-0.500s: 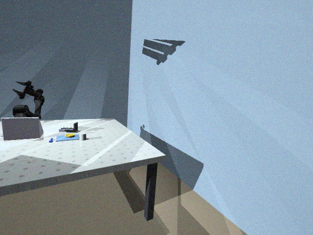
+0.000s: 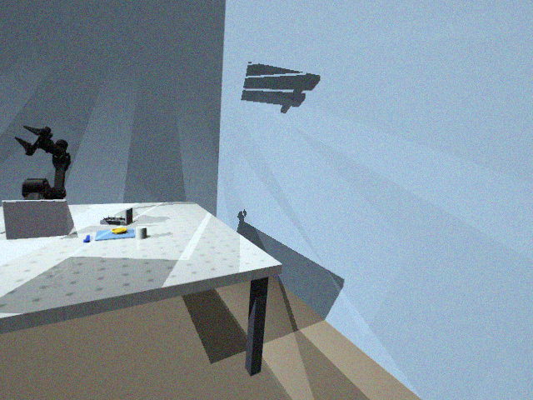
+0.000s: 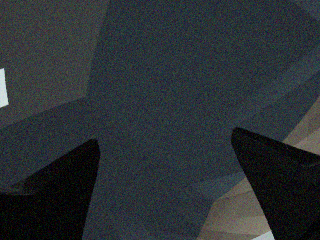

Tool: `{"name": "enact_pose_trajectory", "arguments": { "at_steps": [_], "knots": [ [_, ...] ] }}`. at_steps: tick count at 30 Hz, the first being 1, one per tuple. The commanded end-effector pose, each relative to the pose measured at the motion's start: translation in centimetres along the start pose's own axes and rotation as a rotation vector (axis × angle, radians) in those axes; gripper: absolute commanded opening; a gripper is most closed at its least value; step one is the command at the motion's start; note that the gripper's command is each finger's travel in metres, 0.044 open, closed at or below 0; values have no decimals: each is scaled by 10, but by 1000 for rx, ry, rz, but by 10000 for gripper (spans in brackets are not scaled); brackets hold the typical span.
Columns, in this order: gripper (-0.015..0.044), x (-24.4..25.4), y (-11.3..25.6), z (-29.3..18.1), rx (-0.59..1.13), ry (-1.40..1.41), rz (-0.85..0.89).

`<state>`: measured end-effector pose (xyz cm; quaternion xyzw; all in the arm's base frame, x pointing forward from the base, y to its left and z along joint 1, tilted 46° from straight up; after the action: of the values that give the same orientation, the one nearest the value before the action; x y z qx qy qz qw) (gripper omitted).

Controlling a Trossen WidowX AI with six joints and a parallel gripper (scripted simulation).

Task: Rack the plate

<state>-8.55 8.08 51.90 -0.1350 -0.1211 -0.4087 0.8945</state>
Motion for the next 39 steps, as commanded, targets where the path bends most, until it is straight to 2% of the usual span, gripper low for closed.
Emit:
{"name": "enact_pose_trajectory", "arguments": {
  "at_steps": [1, 15, 22, 39],
  "knots": [
    [400, 28, -20, -12, 74, 98, 80],
    [400, 114, -63, -52, 240, 360, 337],
    [400, 163, -80, -87, 326, 482, 452],
    [400, 267, -74, -181, 574, 744, 840]
  ]
}}
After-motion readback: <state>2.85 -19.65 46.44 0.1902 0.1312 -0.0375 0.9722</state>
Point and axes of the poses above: the point midway between the two fingers, 35 mm back from their tips, its own y axis back along the fingers, its own x axis across the jaws, z = x × y, the point moved 5 cm from there along y, back along the fingers, and after that the axes turned 9 degrees about -y, right-handed, at the moved point
